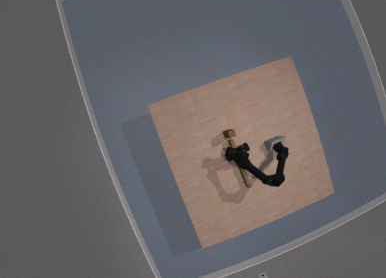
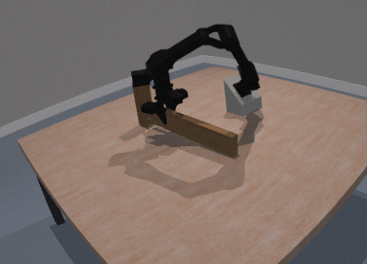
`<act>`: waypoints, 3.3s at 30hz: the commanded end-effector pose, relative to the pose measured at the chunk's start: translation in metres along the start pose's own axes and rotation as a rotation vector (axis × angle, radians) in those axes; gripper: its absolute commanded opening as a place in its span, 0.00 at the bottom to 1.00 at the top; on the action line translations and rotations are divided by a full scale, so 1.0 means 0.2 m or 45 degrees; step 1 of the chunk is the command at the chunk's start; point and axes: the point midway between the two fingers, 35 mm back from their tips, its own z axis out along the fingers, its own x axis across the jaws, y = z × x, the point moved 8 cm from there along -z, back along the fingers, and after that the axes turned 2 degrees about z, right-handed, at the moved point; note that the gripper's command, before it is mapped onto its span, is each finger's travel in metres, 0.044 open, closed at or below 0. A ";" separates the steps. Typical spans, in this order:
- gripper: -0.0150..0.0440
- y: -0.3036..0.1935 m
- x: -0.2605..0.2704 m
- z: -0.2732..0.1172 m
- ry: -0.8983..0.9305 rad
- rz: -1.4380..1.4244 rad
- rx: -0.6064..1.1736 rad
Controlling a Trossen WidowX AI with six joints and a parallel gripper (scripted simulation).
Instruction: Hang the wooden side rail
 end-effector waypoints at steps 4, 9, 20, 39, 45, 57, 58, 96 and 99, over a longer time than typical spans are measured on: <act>0.25 -0.02 0.01 -0.01 -0.008 -0.002 0.010; 0.25 -0.02 0.01 -0.01 -0.008 -0.002 0.010; 0.25 -0.03 0.01 -0.01 -0.008 -0.003 0.010; 0.25 -0.03 0.01 -0.02 -0.008 -0.003 0.010; 0.25 -0.04 0.00 -0.02 -0.009 -0.003 0.010; 0.25 -0.04 0.00 -0.02 -0.009 -0.003 0.010; 0.25 -0.04 0.00 -0.02 -0.009 -0.003 0.010; 0.25 -0.06 0.02 -0.01 -0.008 -0.003 0.011; 0.25 -0.06 0.02 -0.02 -0.008 -0.003 0.011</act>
